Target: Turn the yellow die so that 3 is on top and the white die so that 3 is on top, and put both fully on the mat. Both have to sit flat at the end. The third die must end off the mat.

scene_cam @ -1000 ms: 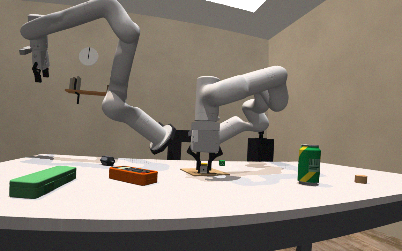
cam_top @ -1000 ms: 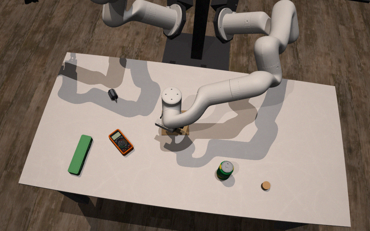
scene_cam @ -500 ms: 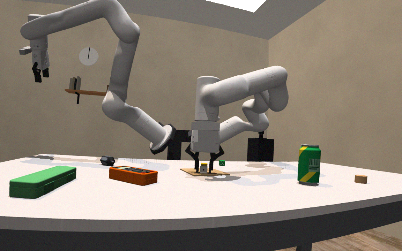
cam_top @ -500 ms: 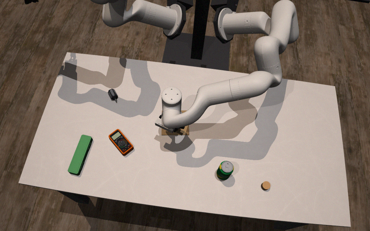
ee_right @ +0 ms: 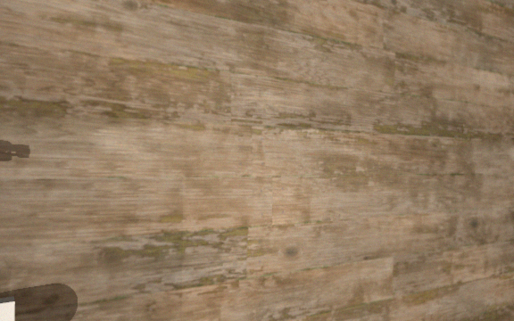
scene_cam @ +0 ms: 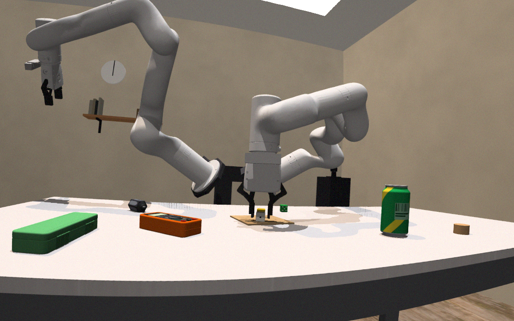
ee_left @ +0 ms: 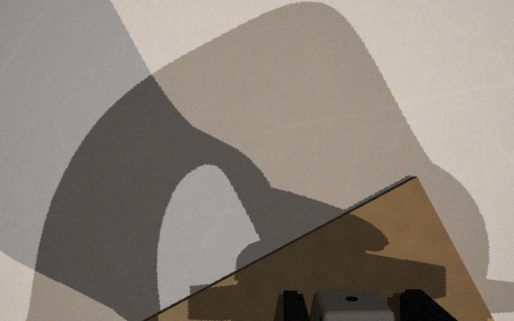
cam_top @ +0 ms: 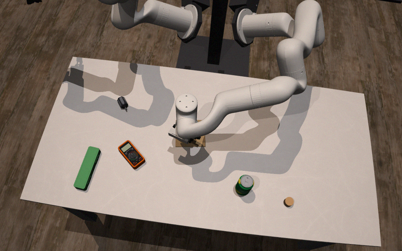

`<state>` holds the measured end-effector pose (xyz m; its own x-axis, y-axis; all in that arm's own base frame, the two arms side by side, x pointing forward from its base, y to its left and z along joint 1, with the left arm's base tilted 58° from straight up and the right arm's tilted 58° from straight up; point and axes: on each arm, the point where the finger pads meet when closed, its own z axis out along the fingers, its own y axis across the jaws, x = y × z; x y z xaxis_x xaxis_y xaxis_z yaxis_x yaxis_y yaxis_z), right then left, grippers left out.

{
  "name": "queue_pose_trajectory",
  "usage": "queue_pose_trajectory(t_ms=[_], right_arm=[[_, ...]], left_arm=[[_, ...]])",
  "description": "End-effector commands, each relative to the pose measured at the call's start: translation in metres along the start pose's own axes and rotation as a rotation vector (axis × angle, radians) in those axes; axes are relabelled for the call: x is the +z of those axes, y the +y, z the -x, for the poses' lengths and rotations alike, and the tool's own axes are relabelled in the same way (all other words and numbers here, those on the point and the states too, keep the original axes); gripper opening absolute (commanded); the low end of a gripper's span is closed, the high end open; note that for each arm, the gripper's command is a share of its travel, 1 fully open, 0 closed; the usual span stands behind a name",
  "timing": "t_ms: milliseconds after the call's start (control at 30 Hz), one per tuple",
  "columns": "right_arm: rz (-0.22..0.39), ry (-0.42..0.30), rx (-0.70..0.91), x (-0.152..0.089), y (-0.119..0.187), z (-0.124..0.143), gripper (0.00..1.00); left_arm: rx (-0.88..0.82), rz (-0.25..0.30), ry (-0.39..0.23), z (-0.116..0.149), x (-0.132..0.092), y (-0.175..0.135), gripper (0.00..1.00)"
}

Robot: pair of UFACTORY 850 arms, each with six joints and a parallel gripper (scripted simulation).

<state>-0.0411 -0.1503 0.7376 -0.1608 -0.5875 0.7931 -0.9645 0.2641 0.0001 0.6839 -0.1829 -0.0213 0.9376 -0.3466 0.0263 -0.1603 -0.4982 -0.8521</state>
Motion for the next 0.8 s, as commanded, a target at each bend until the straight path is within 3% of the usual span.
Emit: queue_pose_trajectory(t_ms=[0, 100, 467, 767], right_arm=[[0.0, 0.002, 0.0, -0.001, 0.0, 0.0, 1.0], [0.0, 0.002, 0.0, -0.001, 0.0, 0.0, 1.0], [0.0, 0.002, 0.0, -0.001, 0.0, 0.0, 1.0], [0.0, 0.002, 0.0, -0.001, 0.0, 0.0, 1.0]], left_arm=[[-0.001, 0.0, 0.002, -0.001, -0.017, 0.0, 0.43], [-0.001, 0.0, 0.002, -0.001, -0.022, 0.0, 0.43], [-0.001, 0.0, 0.002, -0.001, -0.076, 0.0, 0.43], [-0.001, 0.0, 0.002, -0.001, -0.084, 0.0, 0.43]])
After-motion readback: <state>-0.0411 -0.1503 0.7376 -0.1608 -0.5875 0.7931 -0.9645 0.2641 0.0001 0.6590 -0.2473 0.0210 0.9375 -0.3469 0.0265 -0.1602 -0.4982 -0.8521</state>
